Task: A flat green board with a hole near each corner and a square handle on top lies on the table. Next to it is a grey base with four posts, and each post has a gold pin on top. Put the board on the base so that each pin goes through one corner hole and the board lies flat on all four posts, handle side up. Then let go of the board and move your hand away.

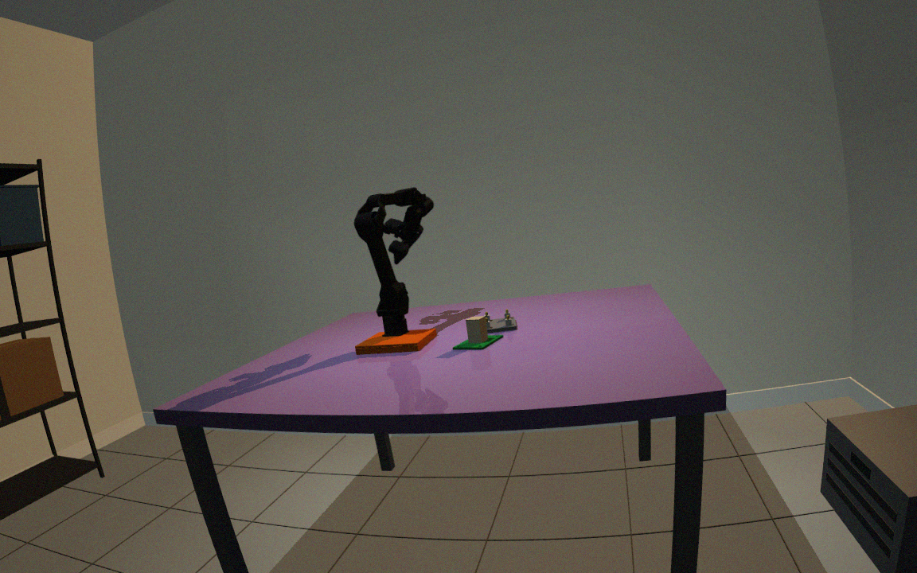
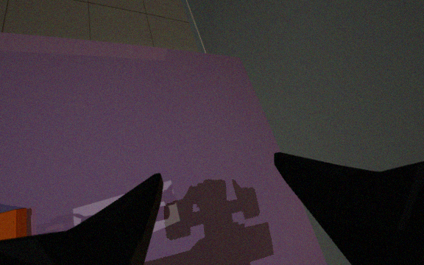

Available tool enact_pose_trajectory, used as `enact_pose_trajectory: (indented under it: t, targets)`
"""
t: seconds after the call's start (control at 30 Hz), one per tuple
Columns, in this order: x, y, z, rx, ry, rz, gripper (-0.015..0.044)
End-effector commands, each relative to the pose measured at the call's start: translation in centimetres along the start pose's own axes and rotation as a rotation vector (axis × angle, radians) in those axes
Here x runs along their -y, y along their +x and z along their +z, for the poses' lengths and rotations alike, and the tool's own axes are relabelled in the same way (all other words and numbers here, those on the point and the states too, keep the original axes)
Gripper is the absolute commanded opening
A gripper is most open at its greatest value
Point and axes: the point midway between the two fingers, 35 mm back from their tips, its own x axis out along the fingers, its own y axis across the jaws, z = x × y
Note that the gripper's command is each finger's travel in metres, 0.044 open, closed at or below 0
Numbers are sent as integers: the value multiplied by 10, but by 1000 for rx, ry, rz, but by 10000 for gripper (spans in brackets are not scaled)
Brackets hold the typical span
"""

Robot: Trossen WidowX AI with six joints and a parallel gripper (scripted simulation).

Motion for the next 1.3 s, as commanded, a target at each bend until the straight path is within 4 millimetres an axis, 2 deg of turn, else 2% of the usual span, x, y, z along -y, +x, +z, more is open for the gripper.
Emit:
enact_pose_trajectory:
  t: [0.0, 0.13, 0.27, 0.4, 0.53, 0.67, 0.77, 0.97, 1.0, 1.07, 1.1, 1.27]
  targets:
    - [8, -19, -48, -120, 269, -68, 440]
    - [5, -47, -104, -242, 583, -159, 440]
    - [-12, -78, -158, -354, 922, -256, 440]
    - [-44, -113, -207, -459, 1298, -368, 440]
    - [-89, -148, -246, -547, 1674, -495, 440]
    - [-140, -180, -271, -604, 2034, -618, 440]
    - [-183, -202, -282, -636, 2303, -719, 440]
    - [-277, -235, -281, -667, 2837, -938, 440]
    - [-292, -239, -278, 662, -2899, 968, 440]
    - [-320, -245, -271, 594, -2747, 934, 440]
    - [-328, -246, -269, 577, -2707, 925, 440]
    - [-327, -246, -269, 571, -2693, 922, 440]
